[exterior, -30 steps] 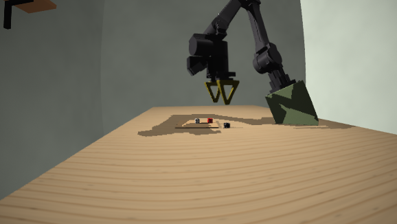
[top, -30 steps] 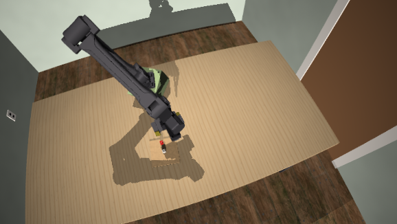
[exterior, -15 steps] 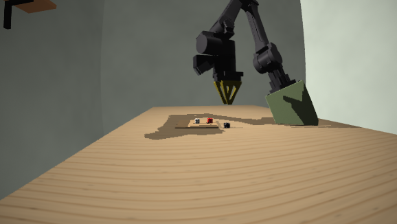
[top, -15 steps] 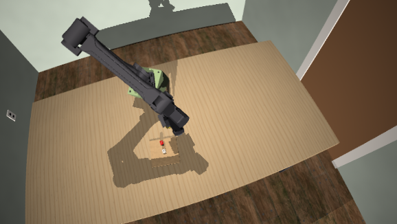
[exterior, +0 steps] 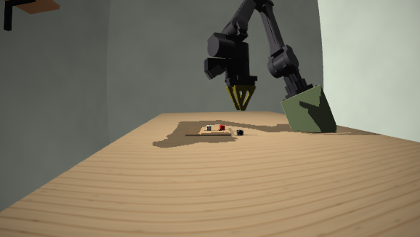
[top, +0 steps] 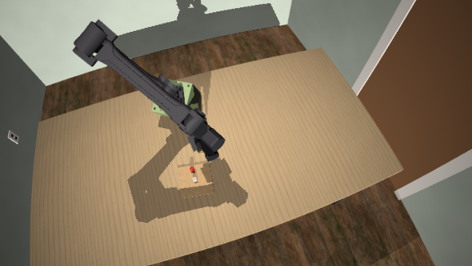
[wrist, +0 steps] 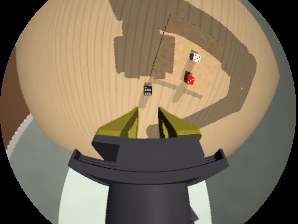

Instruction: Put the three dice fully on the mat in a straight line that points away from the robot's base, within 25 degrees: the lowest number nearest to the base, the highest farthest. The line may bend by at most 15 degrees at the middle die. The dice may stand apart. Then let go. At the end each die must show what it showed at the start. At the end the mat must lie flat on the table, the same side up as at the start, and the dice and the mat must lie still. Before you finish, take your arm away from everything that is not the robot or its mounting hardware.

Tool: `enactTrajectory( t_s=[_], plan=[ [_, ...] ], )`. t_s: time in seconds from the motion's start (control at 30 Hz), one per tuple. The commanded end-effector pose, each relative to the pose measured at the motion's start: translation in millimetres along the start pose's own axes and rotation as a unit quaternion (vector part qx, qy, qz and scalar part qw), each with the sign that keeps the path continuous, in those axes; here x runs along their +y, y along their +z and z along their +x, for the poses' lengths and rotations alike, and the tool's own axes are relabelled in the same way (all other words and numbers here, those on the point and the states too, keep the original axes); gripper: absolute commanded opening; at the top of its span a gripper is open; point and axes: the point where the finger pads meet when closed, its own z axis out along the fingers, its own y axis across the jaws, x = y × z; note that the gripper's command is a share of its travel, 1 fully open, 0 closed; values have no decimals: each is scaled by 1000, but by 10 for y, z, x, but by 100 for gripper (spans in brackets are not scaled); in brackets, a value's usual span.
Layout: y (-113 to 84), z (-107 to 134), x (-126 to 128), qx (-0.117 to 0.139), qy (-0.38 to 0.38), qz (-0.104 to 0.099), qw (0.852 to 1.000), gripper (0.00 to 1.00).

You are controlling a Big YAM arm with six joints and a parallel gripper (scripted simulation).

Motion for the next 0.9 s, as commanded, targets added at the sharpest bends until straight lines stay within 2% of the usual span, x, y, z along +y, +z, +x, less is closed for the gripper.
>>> enactTrajectory(
  t_s=[0.0, 0.4, 0.63, 0.77, 0.87],
  plan=[
    [-91, -200, 35, -25, 16, -8, 1000, 30],
    [-71, -183, 30, -22, 15, -7, 1000, 30],
    [47, -55, -9, -6, 5, -1, 1000, 30],
    [68, -95, -2, -9, 5, -2, 1000, 30],
    [126, -40, -9, -4, 3, -1, 1000, 30]
  ],
)
